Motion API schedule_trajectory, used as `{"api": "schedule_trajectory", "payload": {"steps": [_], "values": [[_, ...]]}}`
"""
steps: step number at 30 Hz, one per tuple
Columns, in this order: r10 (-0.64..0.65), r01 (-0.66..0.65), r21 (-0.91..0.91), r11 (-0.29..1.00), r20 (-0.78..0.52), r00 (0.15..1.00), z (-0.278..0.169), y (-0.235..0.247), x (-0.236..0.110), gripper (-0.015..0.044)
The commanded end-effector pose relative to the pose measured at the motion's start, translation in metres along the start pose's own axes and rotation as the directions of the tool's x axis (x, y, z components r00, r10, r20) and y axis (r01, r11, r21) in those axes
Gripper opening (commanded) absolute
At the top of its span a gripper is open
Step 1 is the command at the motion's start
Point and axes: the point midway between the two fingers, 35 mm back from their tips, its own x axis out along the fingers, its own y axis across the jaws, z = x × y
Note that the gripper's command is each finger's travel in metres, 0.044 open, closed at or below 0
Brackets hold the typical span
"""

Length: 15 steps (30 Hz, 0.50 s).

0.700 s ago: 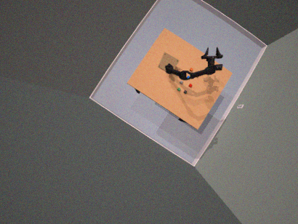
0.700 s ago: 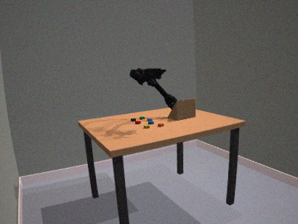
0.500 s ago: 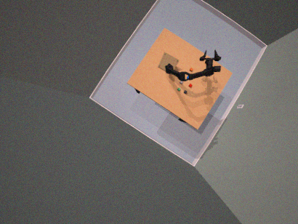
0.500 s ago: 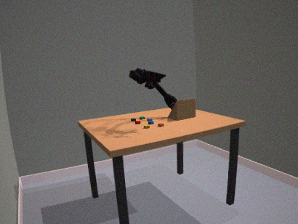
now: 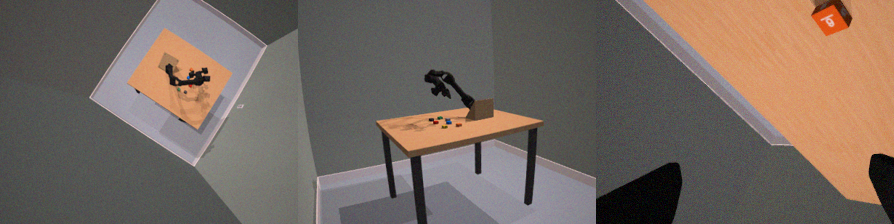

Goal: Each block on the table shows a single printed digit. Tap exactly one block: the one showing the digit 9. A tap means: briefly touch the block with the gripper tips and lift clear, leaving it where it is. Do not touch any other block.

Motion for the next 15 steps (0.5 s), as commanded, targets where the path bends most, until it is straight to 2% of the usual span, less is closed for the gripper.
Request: {"api": "schedule_trajectory", "payload": {"steps": [1,5,10,15], "values": [[-0.187,0.230,-0.161,0.960,0.244,0.952,0.035,-0.068,-0.023,0.0400],[-0.324,0.445,-0.243,0.862,0.410,0.853,0.057,-0.118,-0.049,0.0400],[-0.481,0.723,-0.288,0.628,0.587,0.651,0.078,-0.180,-0.089,0.0400],[-0.496,0.750,-0.288,0.595,0.603,0.625,0.079,-0.187,-0.094,0.0400]]}}
